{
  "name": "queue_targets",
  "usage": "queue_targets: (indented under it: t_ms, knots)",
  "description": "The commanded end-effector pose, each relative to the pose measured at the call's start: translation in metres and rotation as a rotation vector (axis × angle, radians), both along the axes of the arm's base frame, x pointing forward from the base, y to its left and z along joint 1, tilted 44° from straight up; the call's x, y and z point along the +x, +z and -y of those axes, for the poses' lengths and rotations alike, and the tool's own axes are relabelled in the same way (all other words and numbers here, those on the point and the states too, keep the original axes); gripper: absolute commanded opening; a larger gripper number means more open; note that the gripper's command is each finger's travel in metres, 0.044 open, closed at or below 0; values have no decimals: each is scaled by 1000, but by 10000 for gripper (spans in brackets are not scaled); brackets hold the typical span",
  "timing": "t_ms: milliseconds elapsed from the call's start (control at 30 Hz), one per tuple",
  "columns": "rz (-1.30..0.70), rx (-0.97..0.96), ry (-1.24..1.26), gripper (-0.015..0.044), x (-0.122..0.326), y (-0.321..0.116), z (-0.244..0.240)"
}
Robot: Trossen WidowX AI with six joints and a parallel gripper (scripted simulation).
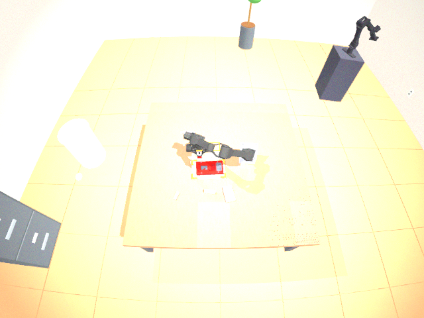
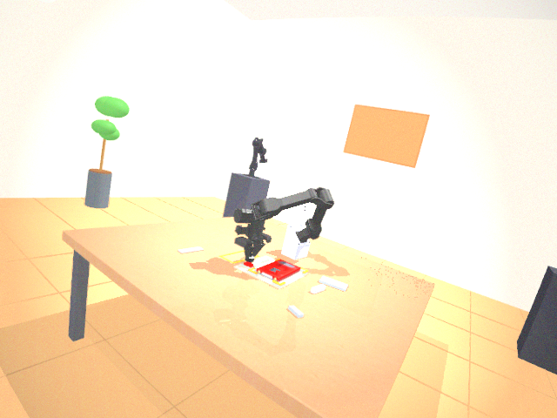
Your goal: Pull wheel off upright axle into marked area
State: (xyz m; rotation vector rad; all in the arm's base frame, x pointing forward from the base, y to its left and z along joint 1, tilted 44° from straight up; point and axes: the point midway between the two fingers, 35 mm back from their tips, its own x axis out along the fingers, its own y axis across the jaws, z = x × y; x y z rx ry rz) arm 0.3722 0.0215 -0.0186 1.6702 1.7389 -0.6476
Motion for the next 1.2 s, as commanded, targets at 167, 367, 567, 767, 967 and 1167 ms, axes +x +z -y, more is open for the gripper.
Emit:
queue_targets:
  t_ms: [167, 367, 567, 767, 967, 1167]
  knots:
    - [2, 0, 1, 4, 1, 1, 1]
    - [2, 0, 1, 0, 1, 2, 2]
    - [2, 0, 0, 0, 1, 4, 4]
    - [2, 0, 0, 0, 1, 5, 5]
    - [2, 0, -1, 0, 1, 7, 6]
    - [2, 0, -2, 0, 1, 8, 8]
